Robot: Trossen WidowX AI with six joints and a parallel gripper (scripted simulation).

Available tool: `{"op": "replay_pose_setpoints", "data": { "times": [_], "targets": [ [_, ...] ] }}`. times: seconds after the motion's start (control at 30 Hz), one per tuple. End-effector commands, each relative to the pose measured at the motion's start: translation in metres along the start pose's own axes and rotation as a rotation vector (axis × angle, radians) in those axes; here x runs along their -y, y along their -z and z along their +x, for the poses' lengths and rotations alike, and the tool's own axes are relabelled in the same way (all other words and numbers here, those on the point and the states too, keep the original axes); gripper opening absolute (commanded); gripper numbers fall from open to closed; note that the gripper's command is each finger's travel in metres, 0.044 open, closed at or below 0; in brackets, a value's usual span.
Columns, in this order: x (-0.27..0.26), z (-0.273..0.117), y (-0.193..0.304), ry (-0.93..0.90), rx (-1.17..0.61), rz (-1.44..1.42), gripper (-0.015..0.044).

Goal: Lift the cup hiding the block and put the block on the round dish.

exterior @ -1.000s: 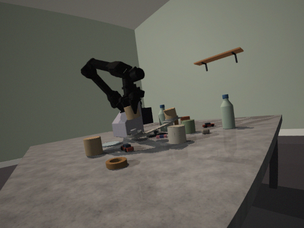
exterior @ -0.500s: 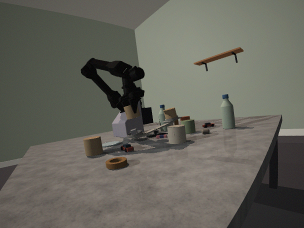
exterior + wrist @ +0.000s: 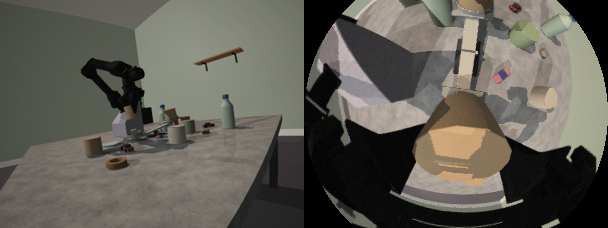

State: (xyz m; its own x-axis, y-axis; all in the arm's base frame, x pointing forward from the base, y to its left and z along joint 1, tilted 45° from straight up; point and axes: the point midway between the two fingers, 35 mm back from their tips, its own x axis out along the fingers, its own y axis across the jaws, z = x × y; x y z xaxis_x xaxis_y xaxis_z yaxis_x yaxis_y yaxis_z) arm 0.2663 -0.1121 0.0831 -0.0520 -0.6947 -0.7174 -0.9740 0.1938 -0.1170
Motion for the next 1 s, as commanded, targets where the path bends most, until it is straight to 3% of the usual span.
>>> {"op": "replay_pose_setpoints", "data": {
  "times": [0.0,0.97],
  "targets": [
    [-0.0001,0.0002,-0.0002,0.0,0.0,-0.004,0.0],
    [-0.002,0.004,0.0077,-0.005,0.015,0.003,0.0]
  ]
}}
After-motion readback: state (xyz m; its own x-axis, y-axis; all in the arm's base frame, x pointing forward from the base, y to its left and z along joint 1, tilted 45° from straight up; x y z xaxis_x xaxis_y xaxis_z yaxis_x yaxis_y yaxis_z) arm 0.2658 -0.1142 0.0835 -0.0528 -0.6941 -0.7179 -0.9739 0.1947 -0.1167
